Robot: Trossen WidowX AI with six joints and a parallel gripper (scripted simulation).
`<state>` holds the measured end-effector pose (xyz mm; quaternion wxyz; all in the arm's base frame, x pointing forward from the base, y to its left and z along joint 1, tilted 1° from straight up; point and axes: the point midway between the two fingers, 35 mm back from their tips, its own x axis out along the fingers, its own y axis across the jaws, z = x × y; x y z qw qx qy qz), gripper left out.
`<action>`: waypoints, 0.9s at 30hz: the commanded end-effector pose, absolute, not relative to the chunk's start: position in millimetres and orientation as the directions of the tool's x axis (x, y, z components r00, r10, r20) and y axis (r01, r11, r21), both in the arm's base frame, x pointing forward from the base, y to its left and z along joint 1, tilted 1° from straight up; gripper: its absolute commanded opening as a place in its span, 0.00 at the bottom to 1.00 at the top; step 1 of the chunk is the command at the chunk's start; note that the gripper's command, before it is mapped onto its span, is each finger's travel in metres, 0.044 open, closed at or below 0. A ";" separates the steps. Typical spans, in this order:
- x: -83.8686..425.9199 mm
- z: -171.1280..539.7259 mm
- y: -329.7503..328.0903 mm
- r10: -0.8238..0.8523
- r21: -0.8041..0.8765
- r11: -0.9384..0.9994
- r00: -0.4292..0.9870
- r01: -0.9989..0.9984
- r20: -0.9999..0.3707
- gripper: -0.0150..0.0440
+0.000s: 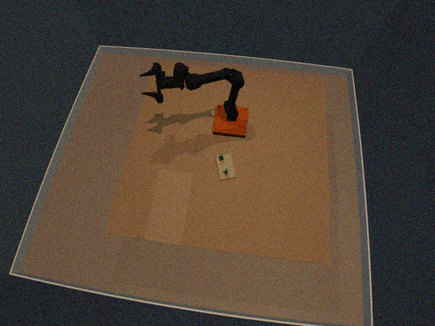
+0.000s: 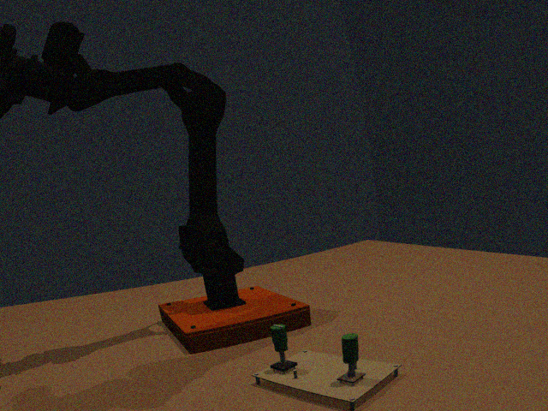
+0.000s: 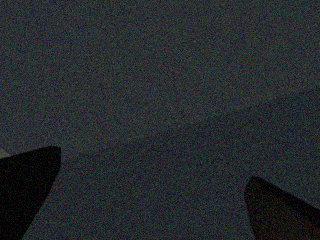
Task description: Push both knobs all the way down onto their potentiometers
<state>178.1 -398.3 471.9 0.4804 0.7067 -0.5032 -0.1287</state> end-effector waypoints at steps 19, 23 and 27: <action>249.3 411.2 -381.1 -0.789 0.972 -0.093 0.612 -0.217 0.061 0.25; 263.9 396.5 -374.7 -0.771 0.989 -0.094 0.637 -0.116 0.002 0.25; 278.2 381.7 -367.0 -0.749 0.996 -0.088 0.660 -0.012 -0.058 0.25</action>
